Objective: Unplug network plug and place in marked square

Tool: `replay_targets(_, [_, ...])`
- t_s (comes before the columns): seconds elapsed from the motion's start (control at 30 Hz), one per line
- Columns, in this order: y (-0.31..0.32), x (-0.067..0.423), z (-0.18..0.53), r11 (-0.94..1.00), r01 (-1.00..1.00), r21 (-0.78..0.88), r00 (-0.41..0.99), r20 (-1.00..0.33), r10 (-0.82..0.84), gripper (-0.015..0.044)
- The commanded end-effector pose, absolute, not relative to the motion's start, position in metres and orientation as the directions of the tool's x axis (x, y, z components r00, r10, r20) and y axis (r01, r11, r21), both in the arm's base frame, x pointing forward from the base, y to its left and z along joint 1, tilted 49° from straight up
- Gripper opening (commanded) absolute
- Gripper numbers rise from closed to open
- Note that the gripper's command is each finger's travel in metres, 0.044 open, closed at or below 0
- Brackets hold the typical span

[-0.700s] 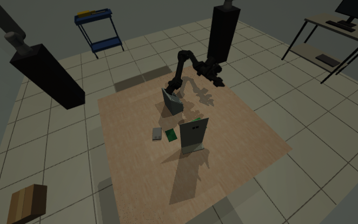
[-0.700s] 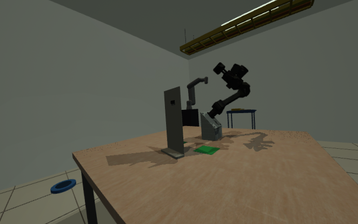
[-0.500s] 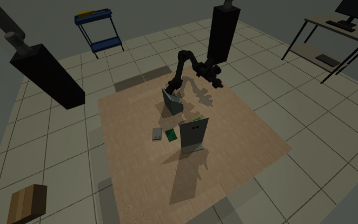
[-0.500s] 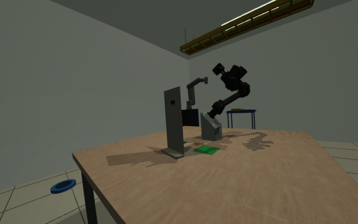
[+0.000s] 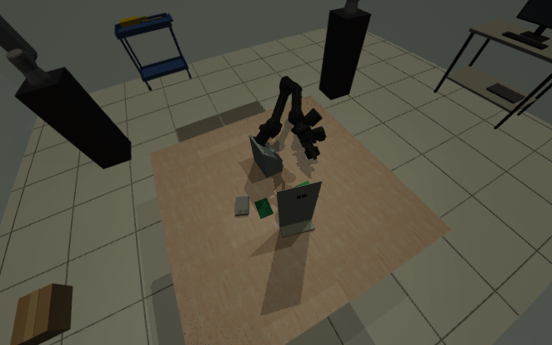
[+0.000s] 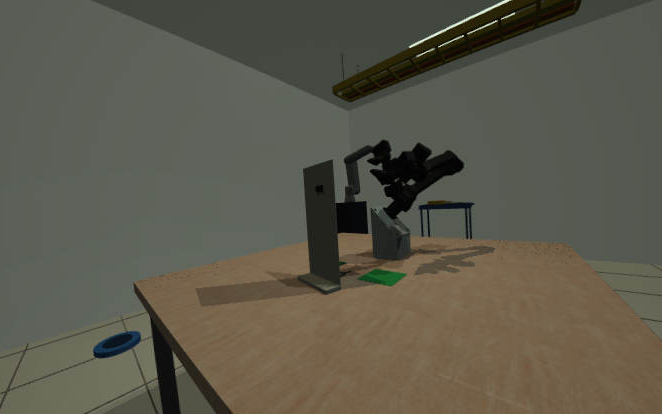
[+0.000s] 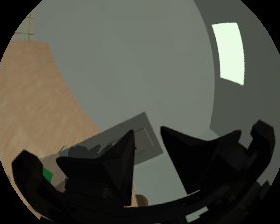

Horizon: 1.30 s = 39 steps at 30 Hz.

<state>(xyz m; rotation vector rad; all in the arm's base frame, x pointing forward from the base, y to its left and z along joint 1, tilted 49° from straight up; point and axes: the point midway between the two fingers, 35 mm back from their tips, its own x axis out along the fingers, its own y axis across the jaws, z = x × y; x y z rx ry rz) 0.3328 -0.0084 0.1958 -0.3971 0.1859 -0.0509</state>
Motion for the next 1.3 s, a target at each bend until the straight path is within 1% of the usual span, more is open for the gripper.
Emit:
replay_targets(0.0, [-0.014, 0.327, 0.158, 0.875, -0.010, -0.484, 0.962, -0.243, -0.123, 0.0156])
replay_targets(0.3, [-0.025, 0.302, 0.089, 0.754, -0.110, -0.647, 0.907, -0.376, -0.190, 0.0156])
replay_targets(0.53, [-0.026, 0.299, 0.085, 0.744, -0.120, -0.657, 0.902, -0.385, -0.195, 0.0156])
replay_targets(1.27, [-0.027, 0.356, 0.074, 0.744, -0.118, -0.658, 0.903, -0.382, -0.195, 0.0156])
